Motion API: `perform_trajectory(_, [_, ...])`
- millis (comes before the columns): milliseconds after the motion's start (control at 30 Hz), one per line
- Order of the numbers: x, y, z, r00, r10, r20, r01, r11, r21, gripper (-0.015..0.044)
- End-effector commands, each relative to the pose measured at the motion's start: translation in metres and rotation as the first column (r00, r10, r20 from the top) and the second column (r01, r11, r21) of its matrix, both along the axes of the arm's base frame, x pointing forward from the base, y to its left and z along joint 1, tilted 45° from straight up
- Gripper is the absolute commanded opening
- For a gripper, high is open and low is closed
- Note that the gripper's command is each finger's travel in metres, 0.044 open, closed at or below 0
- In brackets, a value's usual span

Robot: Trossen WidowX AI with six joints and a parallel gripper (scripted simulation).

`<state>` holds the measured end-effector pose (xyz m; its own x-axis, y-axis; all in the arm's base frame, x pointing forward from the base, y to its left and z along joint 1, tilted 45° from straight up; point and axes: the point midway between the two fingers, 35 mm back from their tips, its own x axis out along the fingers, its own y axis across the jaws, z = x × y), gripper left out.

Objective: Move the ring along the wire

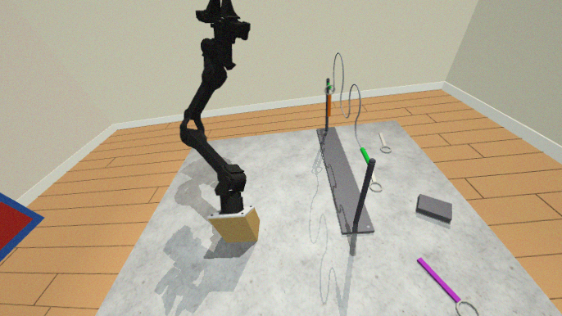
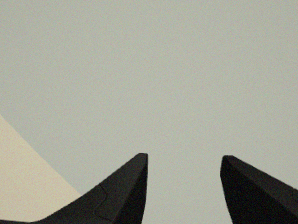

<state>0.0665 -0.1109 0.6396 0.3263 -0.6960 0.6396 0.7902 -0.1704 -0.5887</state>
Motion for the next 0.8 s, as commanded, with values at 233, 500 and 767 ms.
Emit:
perform_trajectory(233, [0.111, 0.008, -0.016, 0.868, 0.423, 0.259, -0.483, 0.840, 0.245, 0.0160])
perform_trajectory(500, [0.182, 0.047, -0.035, 0.684, 0.567, 0.460, -0.726, 0.587, 0.357, 0.0160])
perform_trajectory(767, [0.250, 0.122, -0.068, 0.502, 0.594, 0.629, -0.860, 0.267, 0.434, 0.0160])
